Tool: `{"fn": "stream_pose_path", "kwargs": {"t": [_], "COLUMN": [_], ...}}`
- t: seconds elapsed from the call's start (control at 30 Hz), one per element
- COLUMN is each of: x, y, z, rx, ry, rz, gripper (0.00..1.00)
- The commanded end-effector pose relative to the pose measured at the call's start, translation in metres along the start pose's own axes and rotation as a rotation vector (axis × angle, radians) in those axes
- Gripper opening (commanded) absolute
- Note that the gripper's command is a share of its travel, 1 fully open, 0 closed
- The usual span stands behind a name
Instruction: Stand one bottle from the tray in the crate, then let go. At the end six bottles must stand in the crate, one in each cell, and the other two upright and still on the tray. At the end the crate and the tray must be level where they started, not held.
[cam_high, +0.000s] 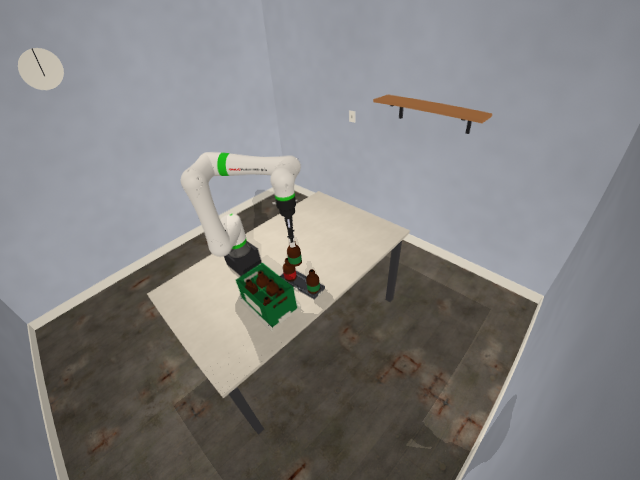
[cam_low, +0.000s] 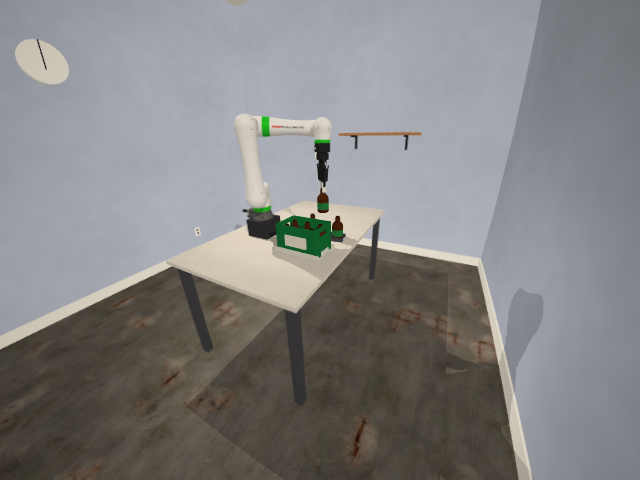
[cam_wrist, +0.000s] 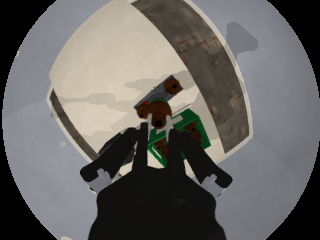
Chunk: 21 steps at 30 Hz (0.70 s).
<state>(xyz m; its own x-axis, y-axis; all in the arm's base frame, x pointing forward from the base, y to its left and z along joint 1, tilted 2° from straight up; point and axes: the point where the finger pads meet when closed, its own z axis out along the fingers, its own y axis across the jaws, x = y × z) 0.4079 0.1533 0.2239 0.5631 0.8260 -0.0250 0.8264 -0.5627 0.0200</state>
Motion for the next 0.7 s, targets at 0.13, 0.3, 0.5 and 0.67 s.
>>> {"fn": "stream_pose_path", "kwargs": {"t": [0.13, 0.3, 0.5, 0.67], "x": [-0.007, -0.013, -0.019, -0.026], "y": [0.004, 0.009, 0.012, 0.018], "z": [0.000, 0.000, 0.000, 0.000], "rx": [0.000, 0.000, 0.000, 0.000], "ry": [0.000, 0.000, 0.000, 0.000], "rz": [0.000, 0.000, 0.000, 0.000], "gripper": [0.00, 0.00, 0.00, 0.00]}}
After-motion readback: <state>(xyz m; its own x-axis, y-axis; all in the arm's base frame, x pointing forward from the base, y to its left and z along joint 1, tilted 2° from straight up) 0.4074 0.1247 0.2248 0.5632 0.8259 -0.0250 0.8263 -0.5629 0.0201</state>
